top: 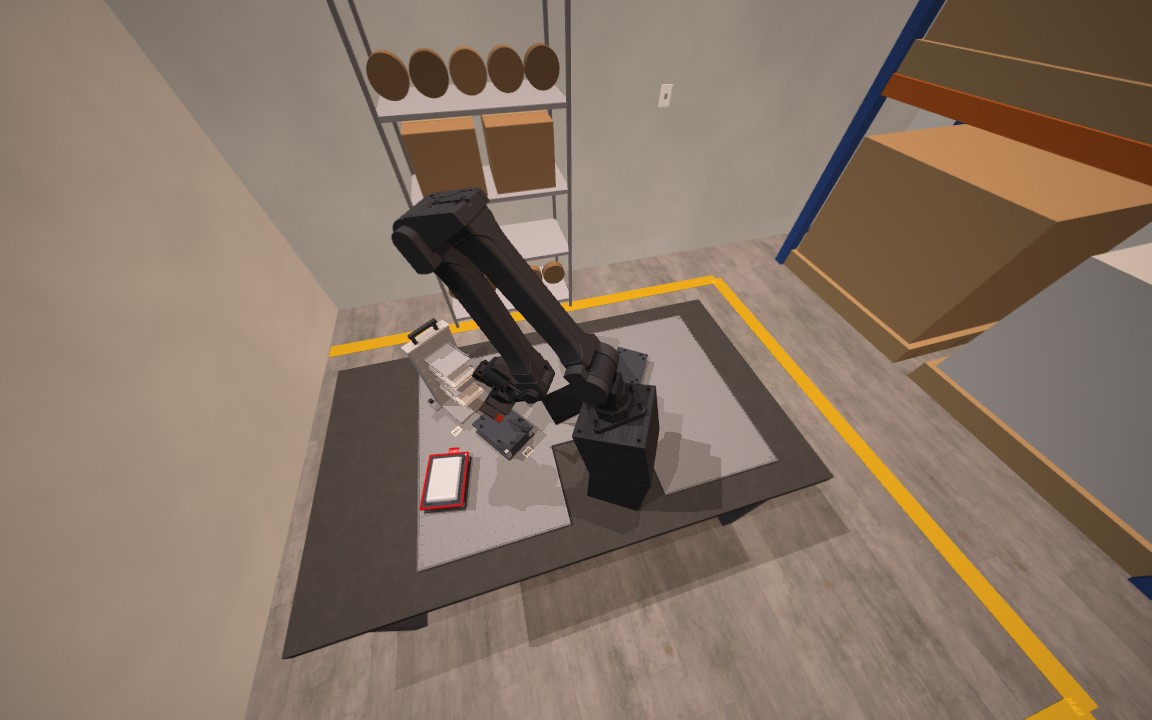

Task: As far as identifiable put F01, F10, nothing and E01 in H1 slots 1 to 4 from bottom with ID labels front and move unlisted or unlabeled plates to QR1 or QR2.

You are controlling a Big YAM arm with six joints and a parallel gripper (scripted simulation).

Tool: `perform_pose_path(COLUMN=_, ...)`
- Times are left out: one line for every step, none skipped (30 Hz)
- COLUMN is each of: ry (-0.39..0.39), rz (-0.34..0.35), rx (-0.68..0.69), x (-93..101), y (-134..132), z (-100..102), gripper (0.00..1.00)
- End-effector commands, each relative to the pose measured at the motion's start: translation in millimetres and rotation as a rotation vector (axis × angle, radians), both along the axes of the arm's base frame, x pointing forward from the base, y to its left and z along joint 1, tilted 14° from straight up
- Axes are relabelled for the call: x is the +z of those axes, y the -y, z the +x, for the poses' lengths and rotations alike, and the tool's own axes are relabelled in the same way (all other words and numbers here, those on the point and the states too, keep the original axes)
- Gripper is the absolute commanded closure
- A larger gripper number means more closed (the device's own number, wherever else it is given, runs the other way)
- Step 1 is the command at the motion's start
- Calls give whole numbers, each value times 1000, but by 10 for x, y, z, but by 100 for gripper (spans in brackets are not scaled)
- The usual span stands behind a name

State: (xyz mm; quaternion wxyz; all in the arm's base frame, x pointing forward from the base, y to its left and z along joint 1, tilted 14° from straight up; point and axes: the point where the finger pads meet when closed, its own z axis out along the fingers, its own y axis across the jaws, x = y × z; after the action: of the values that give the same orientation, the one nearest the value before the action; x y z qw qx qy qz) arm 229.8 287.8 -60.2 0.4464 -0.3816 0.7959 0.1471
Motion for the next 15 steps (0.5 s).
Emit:
perform_pose_path(ry=-57, rz=70, rx=-51, x=4, y=1, z=-80, gripper=0)
perform_pose_path(ry=-57, rz=70, rx=-51, x=4, y=1, z=-80, gripper=0)
perform_pose_path(ry=-62, rz=84, rx=-70, x=6, y=-3, z=-77, gripper=0)
perform_pose_path(ry=-67, rz=98, rx=-89, x=8, y=-10, z=-72, gripper=0)
perform_pose_path(ry=-72, rz=112, rx=-107, x=11, y=-20, z=-65, gripper=0)
perform_pose_path(ry=-77, rz=127, rx=-126, x=15, y=-33, z=-59, gripper=0)
perform_pose_path(ry=-81, rz=143, rx=-145, x=19, y=-47, z=-50, gripper=0)
perform_pose_path(ry=-85, rz=159, rx=-163, x=23, y=-63, z=-41, gripper=0)
perform_pose_path(ry=-91, rz=172, rx=-182, x=25, y=-68, z=-38, gripper=0)
perform_pose_path(ry=-100, rz=176, rx=-201, x=7, y=-57, z=-45, gripper=0)
perform_pose_path(ry=-106, rz=184, rx=-216, x=3, y=-55, z=-46, gripper=0)
perform_pose_path(ry=-107, rz=182, rx=-217, x=8, y=-32, z=-58, gripper=0)
perform_pose_path(ry=-102, rz=194, rx=-215, x=-8, y=-74, z=-35, gripper=0)
perform_pose_path(ry=-103, rz=195, rx=-216, x=-42, y=-77, z=-28, gripper=0)
perform_pose_path(ry=-102, rz=195, rx=-225, x=-75, y=-61, z=4, gripper=0)
